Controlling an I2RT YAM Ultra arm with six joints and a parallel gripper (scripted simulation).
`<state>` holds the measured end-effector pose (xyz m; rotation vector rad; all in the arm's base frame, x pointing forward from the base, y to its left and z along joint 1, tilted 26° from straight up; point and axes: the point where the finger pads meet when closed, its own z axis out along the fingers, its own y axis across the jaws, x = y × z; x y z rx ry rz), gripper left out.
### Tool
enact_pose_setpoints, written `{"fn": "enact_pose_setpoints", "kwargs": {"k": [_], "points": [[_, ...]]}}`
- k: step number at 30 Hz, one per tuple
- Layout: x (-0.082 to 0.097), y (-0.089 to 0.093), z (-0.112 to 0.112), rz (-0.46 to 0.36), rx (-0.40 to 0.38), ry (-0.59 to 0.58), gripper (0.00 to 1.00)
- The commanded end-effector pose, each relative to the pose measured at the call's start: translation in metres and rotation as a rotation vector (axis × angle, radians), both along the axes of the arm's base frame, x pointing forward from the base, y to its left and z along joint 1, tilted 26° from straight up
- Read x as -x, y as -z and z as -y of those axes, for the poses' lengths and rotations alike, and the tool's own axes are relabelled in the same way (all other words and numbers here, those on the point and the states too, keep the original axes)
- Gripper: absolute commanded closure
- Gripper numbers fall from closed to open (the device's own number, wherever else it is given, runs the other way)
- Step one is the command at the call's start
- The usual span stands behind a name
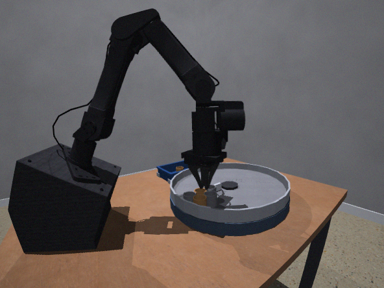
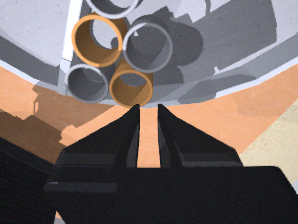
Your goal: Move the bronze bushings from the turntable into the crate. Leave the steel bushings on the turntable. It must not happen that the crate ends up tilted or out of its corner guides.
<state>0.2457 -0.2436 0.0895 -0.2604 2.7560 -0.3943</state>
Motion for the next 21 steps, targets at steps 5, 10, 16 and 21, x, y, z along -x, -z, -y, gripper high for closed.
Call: {"fn": "enact_pose_setpoints", "kwargs": {"k": [5, 10, 16, 21], "points": [[-0.0082, -0.0210, 0.0060, 0.050, 0.040, -0.010, 0.85], [-0.0086, -0.0211, 0.0057, 0.051, 0.041, -0.010, 0.85], [-0.0086, -0.0211, 0.0057, 0.051, 0.041, -0.010, 0.85], [-0.0086, -0.0211, 0.0057, 0.051, 0.041, -0.010, 0.85]]}}
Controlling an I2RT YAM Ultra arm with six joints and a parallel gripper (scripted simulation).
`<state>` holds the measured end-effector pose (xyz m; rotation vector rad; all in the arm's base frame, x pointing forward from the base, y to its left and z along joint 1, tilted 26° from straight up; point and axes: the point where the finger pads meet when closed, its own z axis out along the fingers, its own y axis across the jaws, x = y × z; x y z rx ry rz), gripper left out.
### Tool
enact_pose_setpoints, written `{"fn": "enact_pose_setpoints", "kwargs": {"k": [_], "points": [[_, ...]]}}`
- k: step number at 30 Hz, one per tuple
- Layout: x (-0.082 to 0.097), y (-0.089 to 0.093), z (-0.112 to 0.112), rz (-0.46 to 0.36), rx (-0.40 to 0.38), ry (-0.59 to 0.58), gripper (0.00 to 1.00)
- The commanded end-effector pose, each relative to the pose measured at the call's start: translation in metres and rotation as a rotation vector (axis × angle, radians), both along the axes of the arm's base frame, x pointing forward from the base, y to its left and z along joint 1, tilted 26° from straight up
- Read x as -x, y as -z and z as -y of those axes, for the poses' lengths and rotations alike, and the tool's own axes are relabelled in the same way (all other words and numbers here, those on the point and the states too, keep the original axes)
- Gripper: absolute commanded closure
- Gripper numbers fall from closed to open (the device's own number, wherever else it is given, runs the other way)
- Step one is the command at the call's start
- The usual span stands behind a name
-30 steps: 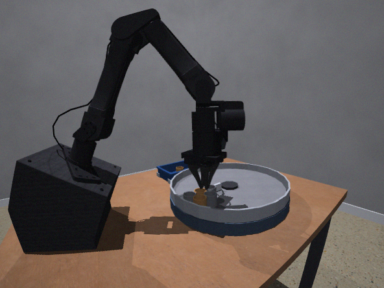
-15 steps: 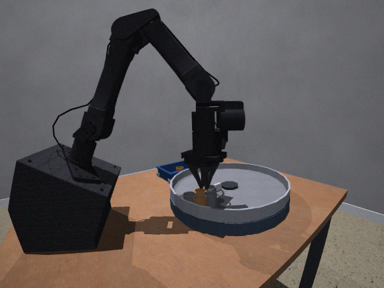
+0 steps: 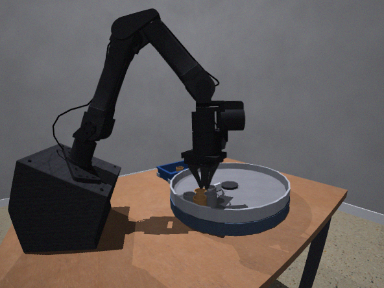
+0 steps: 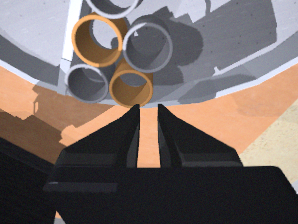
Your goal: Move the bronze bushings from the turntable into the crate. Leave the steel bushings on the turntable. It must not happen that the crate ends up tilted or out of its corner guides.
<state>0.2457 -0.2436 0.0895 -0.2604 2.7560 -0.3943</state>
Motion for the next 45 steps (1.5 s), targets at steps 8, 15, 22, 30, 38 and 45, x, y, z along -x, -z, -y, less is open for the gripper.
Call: {"fn": "enact_pose_setpoints", "kwargs": {"k": [8, 15, 22, 30, 38, 45], "points": [[-0.009, -0.021, 0.006, 0.051, 0.041, -0.010, 0.85], [-0.009, -0.021, 0.006, 0.051, 0.041, -0.010, 0.85], [-0.009, -0.021, 0.006, 0.051, 0.041, -0.010, 0.85], [-0.010, 0.024, 0.000, 0.003, -0.012, -0.008, 0.85], [-0.019, 0.001, 0.014, 0.058, 0.046, 0.003, 0.85], [-0.019, 0.001, 0.014, 0.056, 0.044, 0.003, 0.85]]}}
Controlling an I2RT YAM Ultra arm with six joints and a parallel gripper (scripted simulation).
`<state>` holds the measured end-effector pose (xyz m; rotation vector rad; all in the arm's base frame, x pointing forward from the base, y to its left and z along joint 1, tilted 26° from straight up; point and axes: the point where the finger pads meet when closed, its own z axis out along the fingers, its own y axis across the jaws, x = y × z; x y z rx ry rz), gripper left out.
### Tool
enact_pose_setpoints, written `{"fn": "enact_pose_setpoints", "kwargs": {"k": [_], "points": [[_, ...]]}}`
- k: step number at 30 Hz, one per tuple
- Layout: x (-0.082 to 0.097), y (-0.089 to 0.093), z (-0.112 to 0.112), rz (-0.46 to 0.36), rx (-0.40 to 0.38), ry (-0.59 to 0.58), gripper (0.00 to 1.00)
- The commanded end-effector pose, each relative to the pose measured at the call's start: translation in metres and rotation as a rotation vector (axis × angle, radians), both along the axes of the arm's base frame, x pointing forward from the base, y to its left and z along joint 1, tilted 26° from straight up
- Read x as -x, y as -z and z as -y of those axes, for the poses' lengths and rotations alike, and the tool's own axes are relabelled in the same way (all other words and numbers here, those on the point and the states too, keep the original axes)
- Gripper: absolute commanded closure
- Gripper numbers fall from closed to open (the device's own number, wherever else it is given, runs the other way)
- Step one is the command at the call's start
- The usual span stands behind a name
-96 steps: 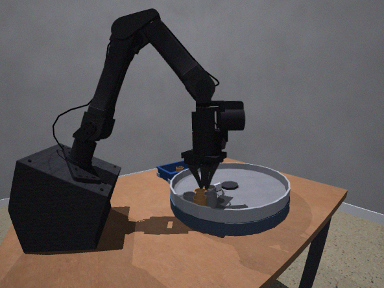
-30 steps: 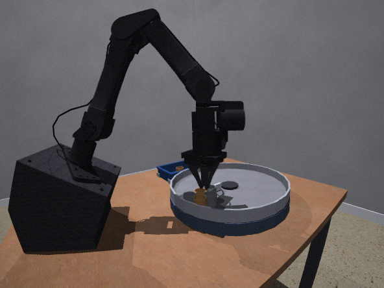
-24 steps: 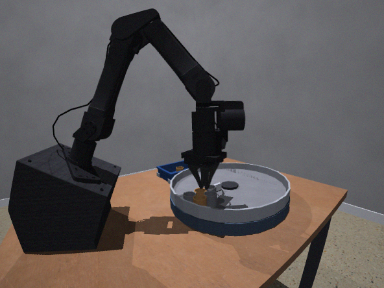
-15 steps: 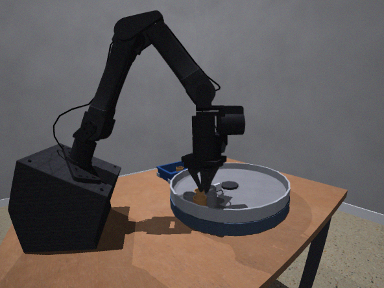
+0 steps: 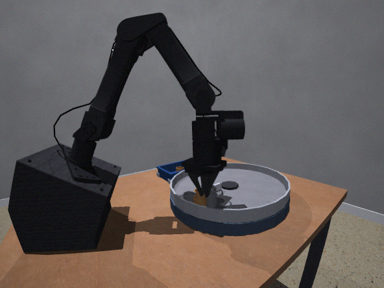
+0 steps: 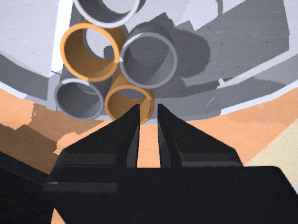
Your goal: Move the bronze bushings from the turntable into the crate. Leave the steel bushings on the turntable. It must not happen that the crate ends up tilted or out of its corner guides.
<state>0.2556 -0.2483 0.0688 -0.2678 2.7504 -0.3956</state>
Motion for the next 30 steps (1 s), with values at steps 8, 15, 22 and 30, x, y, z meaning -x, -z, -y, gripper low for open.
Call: {"fn": "enact_pose_setpoints", "kwargs": {"k": [8, 15, 22, 30], "points": [[-0.008, -0.019, 0.009, 0.050, 0.040, 0.009, 0.85], [-0.008, -0.019, 0.009, 0.050, 0.040, 0.009, 0.85], [-0.008, -0.019, 0.009, 0.050, 0.040, 0.009, 0.85], [0.002, -0.001, 0.002, 0.021, 0.007, 0.011, 0.85]]}}
